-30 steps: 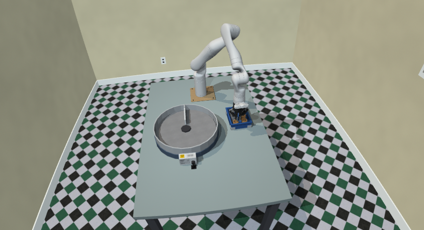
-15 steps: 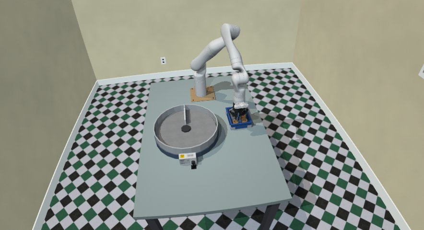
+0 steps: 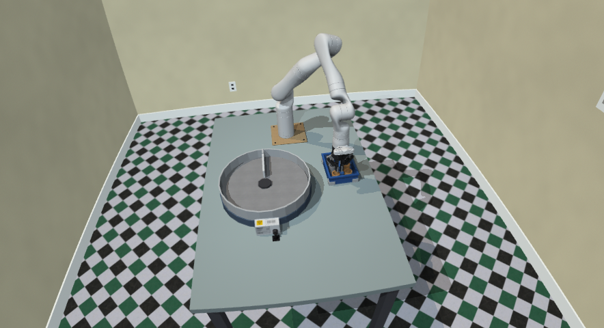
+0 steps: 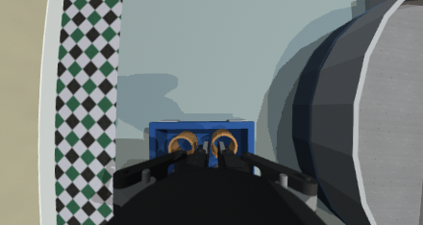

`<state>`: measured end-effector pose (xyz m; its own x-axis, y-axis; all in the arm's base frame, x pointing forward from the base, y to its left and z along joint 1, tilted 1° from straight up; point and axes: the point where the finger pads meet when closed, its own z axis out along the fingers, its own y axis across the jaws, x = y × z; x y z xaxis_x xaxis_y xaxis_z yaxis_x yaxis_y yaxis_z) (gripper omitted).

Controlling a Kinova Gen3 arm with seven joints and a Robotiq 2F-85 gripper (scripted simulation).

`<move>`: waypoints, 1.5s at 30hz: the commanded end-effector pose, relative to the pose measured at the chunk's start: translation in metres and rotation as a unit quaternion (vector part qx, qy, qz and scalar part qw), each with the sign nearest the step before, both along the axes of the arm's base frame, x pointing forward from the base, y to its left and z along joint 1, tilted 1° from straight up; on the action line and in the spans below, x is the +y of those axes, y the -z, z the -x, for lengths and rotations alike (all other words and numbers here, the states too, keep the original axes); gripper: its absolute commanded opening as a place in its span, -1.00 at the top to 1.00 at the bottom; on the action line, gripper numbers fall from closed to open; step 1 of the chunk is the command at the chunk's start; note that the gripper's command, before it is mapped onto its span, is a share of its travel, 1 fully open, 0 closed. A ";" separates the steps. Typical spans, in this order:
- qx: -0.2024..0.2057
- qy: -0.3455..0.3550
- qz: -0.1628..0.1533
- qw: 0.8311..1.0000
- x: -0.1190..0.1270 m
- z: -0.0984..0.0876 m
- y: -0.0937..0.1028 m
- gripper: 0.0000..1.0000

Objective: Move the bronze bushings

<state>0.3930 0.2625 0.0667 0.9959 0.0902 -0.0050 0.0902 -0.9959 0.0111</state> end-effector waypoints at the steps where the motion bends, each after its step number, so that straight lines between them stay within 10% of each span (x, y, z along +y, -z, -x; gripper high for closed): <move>1: 0.000 -0.005 0.000 1.000 -0.001 0.000 0.001 0.75; 45: 0.000 -0.005 0.000 1.000 -0.001 0.001 0.008 0.75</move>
